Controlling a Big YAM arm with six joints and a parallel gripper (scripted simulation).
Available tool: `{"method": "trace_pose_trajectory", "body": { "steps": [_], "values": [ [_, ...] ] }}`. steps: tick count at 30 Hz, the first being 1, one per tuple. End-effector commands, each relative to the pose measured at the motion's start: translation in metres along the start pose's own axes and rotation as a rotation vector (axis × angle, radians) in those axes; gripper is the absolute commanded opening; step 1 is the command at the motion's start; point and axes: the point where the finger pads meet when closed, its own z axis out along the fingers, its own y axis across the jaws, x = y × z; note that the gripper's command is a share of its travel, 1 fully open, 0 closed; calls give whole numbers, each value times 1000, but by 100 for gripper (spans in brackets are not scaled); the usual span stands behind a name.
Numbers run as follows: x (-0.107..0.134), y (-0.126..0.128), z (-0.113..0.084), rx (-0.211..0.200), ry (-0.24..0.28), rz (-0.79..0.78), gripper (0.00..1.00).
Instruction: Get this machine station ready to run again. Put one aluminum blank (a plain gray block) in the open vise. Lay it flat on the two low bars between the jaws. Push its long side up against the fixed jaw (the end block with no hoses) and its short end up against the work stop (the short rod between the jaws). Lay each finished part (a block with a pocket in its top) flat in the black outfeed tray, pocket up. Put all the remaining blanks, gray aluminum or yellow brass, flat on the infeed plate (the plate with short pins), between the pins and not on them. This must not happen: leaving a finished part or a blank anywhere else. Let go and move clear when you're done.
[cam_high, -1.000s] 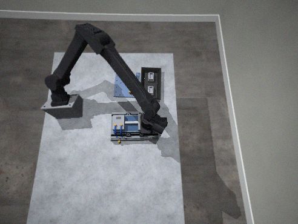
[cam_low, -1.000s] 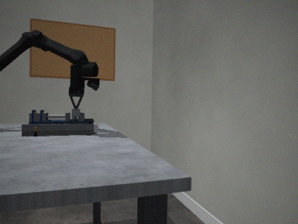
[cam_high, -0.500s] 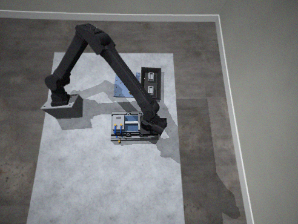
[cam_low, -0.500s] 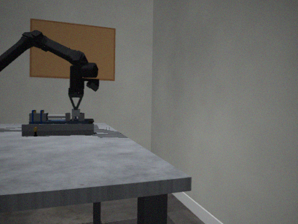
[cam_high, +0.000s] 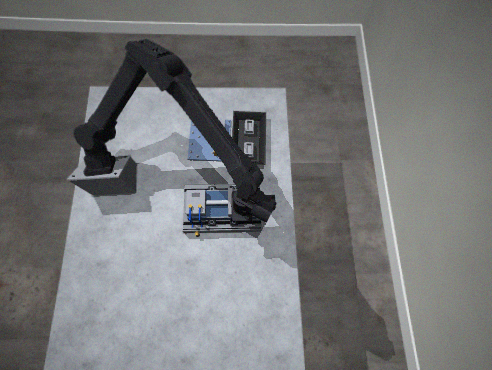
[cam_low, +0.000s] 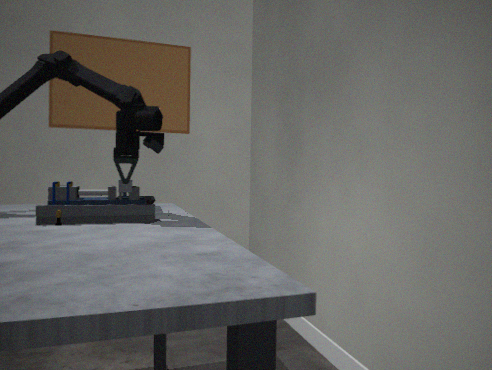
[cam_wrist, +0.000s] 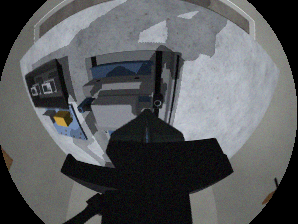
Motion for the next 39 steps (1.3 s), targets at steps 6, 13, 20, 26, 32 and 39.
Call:
{"method": "trace_pose_trajectory", "body": {
  "steps": [6,13,20,26,32,39],
  "values": [
    [-5,-4,11,2,-1,-2,0],
    [-6,-4,12,4,-1,-6,0],
    [-7,-3,12,4,-1,-8,0],
    [-7,-3,12,4,-1,-8,0],
    [-7,-3,12,4,-2,-8,0],
    [-7,-3,12,4,-2,-8,0]
  ]
}}
